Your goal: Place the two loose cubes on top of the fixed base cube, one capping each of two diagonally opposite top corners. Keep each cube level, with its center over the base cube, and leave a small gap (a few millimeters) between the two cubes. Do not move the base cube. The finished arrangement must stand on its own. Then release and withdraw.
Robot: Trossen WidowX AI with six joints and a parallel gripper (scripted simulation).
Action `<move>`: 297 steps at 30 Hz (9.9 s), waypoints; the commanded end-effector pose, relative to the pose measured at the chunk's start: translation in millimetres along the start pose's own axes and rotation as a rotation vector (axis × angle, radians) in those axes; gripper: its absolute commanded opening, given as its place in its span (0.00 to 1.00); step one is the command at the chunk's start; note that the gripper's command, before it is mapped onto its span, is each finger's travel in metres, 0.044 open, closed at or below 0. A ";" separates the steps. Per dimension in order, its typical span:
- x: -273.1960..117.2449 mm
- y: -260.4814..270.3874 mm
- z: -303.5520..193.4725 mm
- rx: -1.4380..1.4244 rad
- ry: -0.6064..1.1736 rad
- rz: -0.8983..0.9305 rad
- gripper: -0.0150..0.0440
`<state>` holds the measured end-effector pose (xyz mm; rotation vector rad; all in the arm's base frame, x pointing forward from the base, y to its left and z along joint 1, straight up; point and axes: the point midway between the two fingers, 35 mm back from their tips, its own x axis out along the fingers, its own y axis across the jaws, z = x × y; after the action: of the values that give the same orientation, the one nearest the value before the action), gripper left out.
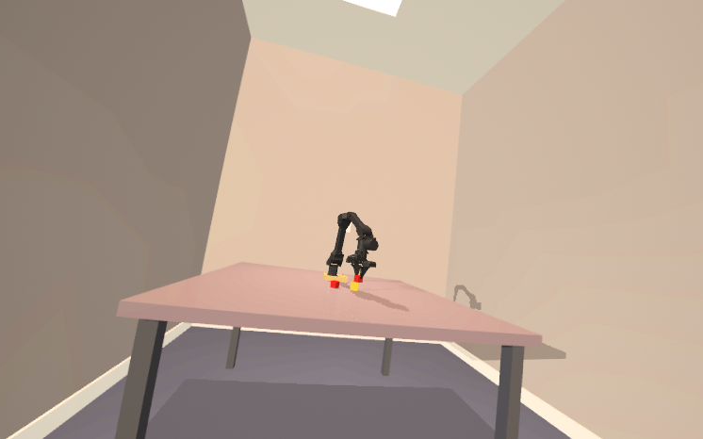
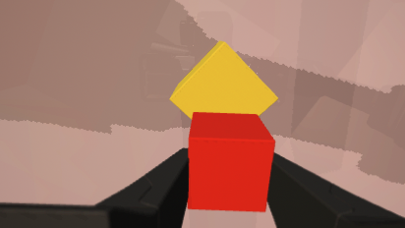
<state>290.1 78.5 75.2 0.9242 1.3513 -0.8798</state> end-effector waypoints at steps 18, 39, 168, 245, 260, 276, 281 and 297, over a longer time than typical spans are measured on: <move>-7.9 0.0 0.0 0.000 0.000 0.000 0.60; -26.7 0.1 -0.1 0.000 0.000 0.000 0.60; 34.4 -62.8 105.7 -1.904 -0.003 -0.017 0.43; -62.2 -19.9 66.8 -0.716 -0.008 -0.005 0.43; -60.6 -4.9 49.5 -0.264 -0.007 -0.001 0.43; -57.8 2.1 40.3 -0.038 -0.006 0.000 0.43; -43.0 1.4 40.7 -0.032 -0.006 0.000 0.43; -29.5 0.1 40.9 -0.027 -0.006 0.000 0.43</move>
<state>305.6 41.2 106.4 0.8976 1.3558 -0.8564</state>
